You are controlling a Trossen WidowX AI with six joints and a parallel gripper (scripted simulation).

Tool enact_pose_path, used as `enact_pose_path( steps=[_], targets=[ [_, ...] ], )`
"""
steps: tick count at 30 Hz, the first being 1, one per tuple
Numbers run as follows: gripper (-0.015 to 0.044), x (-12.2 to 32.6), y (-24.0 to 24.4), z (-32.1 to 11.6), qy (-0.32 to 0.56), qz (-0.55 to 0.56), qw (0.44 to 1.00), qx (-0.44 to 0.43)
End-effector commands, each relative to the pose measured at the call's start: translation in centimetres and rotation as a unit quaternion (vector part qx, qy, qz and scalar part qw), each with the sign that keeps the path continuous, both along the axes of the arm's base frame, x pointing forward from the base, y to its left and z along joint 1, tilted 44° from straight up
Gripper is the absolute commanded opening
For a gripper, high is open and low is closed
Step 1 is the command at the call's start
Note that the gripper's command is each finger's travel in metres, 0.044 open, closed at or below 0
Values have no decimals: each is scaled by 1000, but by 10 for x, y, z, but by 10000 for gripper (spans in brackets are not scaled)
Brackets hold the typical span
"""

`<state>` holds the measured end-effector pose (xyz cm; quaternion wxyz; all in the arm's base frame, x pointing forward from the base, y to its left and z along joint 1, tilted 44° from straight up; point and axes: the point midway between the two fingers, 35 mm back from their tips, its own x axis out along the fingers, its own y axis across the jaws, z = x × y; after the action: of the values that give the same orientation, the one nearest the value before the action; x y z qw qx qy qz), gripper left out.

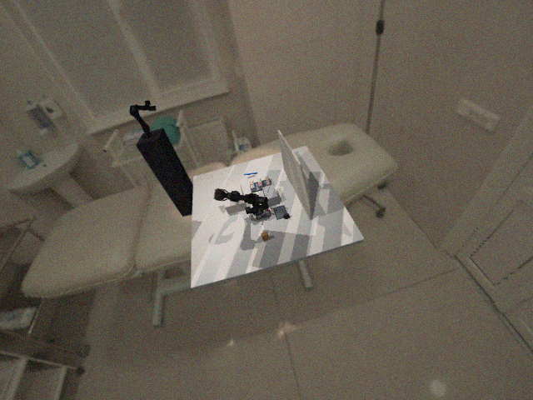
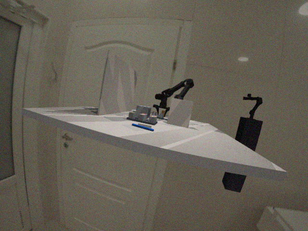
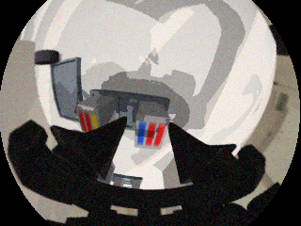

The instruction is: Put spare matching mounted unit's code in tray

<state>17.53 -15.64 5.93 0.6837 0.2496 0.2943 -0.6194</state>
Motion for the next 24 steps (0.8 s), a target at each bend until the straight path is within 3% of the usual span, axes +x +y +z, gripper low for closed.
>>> enact_pose_path(
  steps=[1,9,15,22,24],
  targets=[
    [300,-1,-5,-5,2,2,1000,0],
    [300,-2,-7,-7,2,2,1000,-1],
    [143,-2,-7,-5,1,0,1000,-2],
    [96,-2,-7,-5,1,0,1000,-2],
    [43,-2,-7,-5,1,0,1000,-2]
  ],
)
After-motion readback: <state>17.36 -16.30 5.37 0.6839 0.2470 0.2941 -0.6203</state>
